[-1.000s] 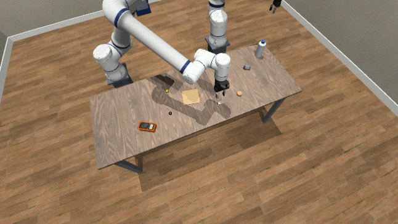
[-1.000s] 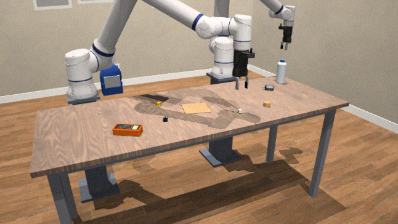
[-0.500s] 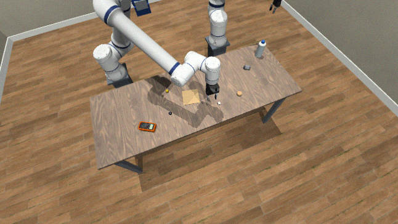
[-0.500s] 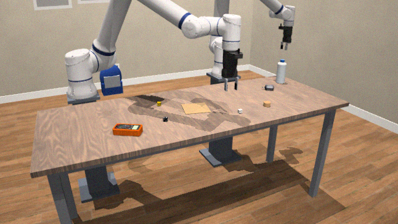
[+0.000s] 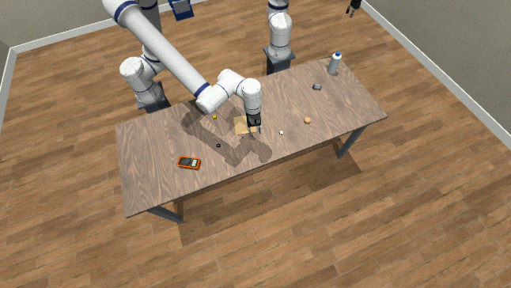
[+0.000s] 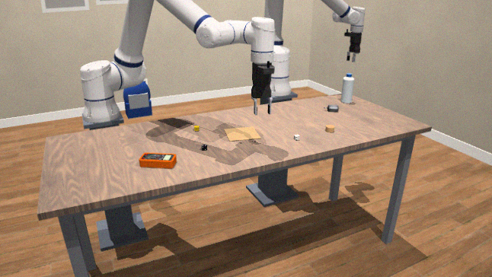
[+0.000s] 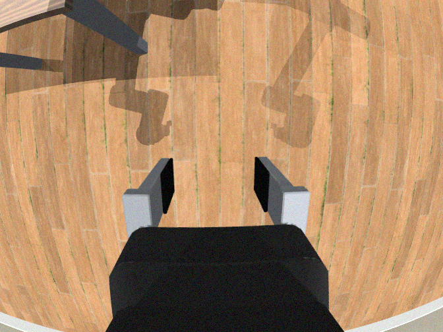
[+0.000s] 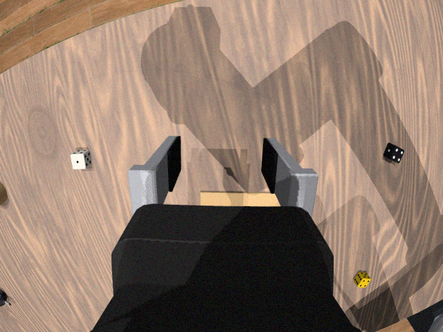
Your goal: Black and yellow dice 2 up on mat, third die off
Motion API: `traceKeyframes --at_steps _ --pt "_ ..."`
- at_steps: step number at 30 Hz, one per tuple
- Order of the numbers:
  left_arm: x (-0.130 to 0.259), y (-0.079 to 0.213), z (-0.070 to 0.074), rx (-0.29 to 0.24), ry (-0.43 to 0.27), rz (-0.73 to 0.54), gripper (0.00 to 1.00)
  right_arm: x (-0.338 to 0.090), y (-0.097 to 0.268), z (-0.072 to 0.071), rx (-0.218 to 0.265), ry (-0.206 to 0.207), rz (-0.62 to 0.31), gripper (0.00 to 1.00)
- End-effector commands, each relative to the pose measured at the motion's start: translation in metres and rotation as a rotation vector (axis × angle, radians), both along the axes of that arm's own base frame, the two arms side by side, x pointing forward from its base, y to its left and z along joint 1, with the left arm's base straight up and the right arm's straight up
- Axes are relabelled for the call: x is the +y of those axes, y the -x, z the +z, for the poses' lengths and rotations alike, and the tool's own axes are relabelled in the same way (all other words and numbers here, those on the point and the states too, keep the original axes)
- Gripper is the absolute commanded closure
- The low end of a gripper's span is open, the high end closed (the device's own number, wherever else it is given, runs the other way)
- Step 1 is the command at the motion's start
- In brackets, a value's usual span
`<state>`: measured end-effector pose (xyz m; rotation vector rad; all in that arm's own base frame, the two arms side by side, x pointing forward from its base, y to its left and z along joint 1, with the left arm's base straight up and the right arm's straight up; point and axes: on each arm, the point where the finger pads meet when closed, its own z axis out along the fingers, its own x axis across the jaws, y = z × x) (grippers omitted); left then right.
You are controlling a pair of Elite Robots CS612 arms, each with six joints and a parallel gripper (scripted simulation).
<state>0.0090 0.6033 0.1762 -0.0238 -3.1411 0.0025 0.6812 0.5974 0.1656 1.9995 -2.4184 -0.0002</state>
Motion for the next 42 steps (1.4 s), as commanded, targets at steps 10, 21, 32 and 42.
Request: traceKeyframes --at_steps 10,21,32,42 --pt "0.001 0.0 0.001 0.0 -0.002 0.0 0.0 -0.099 0.02 -0.001 -0.003 -0.002 -0.123 0.0" --pt "0.001 0.0 0.001 0.0 -0.002 0.0 0.0 -0.169 0.045 -0.007 -0.003 -0.002 -0.218 0.0" --pt "0.001 0.0 0.001 0.0 -0.002 0.0 0.0 -0.213 0.067 -0.013 -0.003 -0.002 -0.281 0.0" --pt "0.001 0.0 0.001 0.0 -0.002 0.0 0.0 -0.224 0.073 -0.015 -0.003 -0.002 -0.298 0.0"
